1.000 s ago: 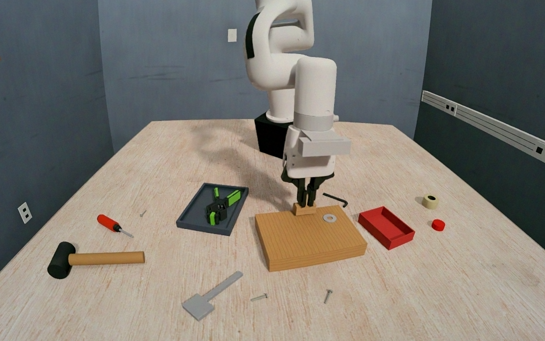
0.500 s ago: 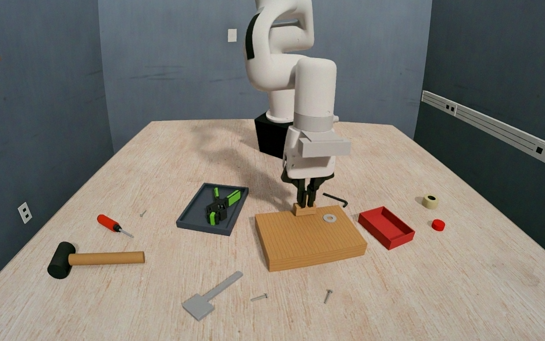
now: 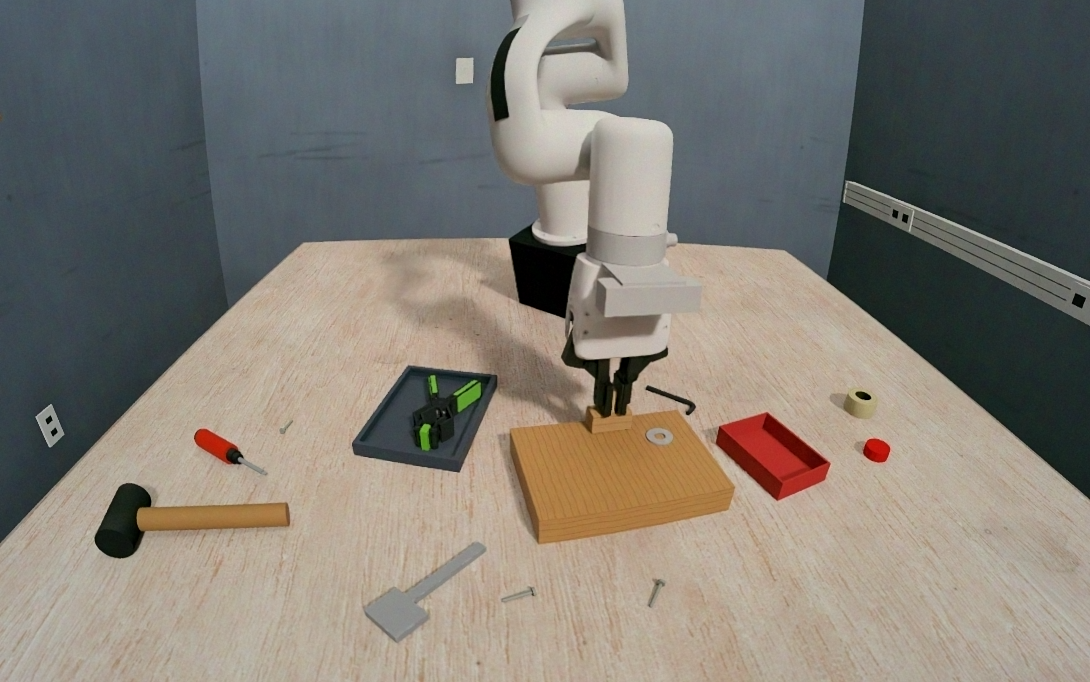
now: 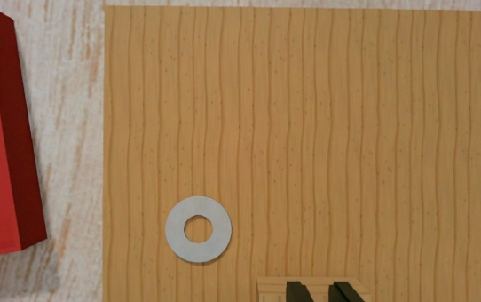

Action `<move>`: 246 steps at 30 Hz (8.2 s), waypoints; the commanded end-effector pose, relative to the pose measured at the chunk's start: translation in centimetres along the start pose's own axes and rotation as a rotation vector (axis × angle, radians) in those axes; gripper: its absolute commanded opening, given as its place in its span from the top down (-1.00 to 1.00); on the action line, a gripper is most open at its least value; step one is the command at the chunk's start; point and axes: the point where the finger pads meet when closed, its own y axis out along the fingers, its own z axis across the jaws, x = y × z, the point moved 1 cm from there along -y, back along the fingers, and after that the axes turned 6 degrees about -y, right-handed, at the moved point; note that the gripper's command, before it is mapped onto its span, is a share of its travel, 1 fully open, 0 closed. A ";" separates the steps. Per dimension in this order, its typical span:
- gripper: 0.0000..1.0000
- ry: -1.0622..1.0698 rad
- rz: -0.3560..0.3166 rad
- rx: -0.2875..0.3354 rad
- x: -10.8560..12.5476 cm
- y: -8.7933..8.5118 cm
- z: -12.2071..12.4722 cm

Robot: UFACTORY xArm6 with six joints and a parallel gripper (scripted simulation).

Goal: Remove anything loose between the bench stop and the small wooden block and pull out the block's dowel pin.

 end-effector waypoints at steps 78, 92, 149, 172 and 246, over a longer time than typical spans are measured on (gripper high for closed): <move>0.44 0.000 0.003 0.001 -0.1 -0.9 0.0; 0.44 0.000 0.003 0.001 -0.1 -2.6 0.0; 0.44 0.258 -0.001 -0.009 3.2 -3.1 11.9; -0.11 0.371 0.003 0.002 6.8 -2.1 18.9; -0.11 0.371 0.003 0.002 6.8 1.5 18.9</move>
